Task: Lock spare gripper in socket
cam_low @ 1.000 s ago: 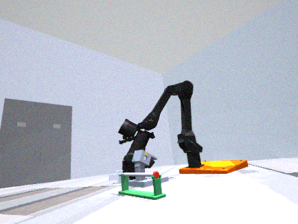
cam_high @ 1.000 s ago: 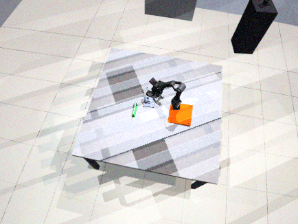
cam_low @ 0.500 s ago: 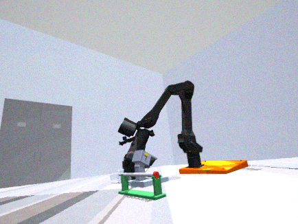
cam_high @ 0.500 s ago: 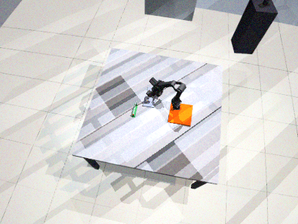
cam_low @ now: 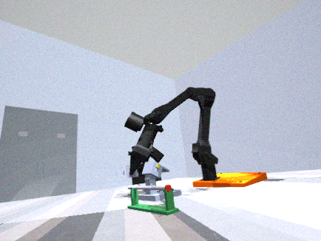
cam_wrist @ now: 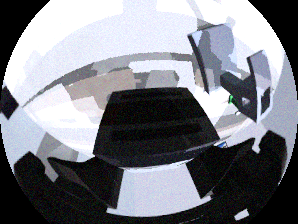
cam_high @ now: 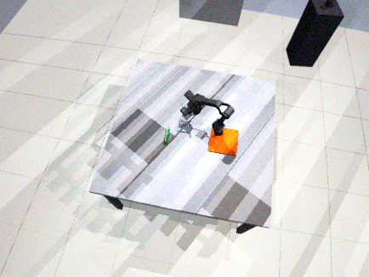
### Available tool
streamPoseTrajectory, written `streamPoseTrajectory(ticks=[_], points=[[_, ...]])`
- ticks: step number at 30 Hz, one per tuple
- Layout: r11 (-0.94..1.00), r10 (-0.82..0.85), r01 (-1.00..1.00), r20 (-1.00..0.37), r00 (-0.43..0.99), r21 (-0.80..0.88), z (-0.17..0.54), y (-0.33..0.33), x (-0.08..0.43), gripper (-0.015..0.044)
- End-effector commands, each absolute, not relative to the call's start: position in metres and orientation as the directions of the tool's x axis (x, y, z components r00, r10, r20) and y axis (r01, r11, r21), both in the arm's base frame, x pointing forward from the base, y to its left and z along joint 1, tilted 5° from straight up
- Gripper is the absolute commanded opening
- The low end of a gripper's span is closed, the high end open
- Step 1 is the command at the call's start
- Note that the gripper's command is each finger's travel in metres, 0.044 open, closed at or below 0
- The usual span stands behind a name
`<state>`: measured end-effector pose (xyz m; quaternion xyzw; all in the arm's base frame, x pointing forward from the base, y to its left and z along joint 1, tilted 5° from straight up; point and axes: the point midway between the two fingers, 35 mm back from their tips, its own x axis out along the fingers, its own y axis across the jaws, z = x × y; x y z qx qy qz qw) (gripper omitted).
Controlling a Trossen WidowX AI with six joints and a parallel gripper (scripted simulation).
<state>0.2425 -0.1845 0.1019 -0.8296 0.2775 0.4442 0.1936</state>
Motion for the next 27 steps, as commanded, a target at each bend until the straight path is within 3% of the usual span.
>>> streamPoseTrajectory(ticks=[1,20,27], points=[[-0.775,-0.298,-0.627,-0.831,0.469,-0.076,0.124,-0.186,0.243,0.0],[-0.769,-0.295,-0.635,-0.839,0.458,-0.076,0.145,-0.182,0.234,0.0],[-0.681,-0.291,-0.72,-0.854,0.431,-0.131,0.142,-0.176,0.235,0.0]])
